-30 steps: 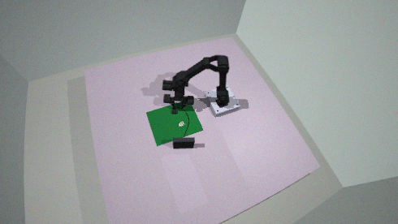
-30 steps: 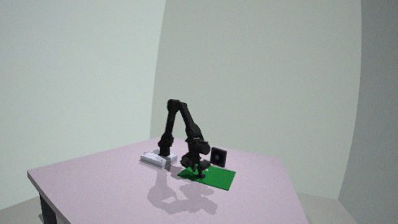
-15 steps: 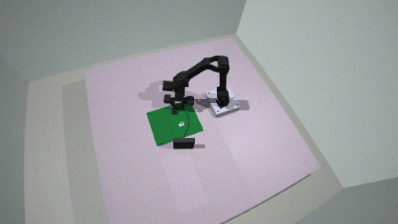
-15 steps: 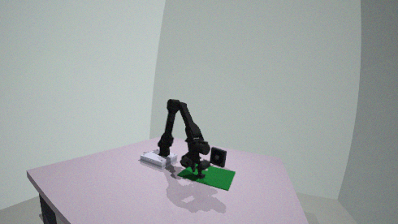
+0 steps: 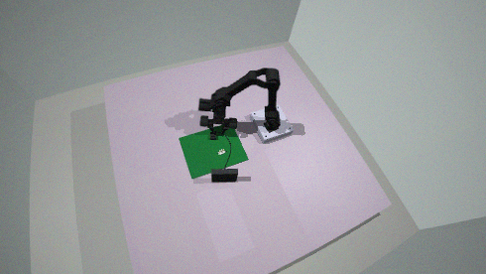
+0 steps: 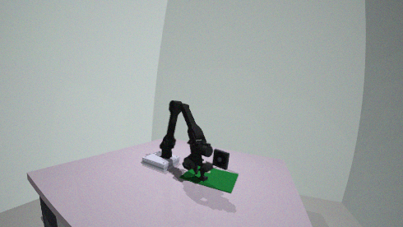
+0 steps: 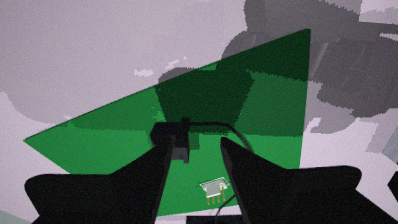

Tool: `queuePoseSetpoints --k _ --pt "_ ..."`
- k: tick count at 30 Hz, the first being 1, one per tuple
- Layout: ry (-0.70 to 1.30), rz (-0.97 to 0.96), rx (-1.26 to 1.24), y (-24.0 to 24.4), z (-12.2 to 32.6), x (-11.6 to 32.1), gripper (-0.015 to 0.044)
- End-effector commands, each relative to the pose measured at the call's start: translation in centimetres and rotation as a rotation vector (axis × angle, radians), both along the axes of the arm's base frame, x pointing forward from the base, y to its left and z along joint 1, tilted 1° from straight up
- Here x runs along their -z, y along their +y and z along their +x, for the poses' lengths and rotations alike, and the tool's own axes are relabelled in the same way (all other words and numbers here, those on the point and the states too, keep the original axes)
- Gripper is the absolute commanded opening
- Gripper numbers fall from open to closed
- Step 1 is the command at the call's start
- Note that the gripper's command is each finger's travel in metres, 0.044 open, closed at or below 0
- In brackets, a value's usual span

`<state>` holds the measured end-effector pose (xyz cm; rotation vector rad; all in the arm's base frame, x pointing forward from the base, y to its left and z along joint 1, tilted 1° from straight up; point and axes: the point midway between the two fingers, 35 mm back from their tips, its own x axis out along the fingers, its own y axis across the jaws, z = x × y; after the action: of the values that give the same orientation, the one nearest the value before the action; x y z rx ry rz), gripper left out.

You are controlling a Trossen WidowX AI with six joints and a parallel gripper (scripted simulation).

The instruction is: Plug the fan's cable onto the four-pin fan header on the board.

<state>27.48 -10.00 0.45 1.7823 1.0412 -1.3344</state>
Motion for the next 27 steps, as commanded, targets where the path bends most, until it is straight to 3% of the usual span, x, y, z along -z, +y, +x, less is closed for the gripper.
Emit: queuePoseSetpoints --k 1,22,27 --pt "0.042 0.010 0.004 0.3 -0.8 1.0 0.0210" --pt "0.042 0.010 0.004 0.3 -0.8 1.0 0.0210" --pt "0.023 -0.025 0.000 0.0 0.2 -0.9 0.0205"
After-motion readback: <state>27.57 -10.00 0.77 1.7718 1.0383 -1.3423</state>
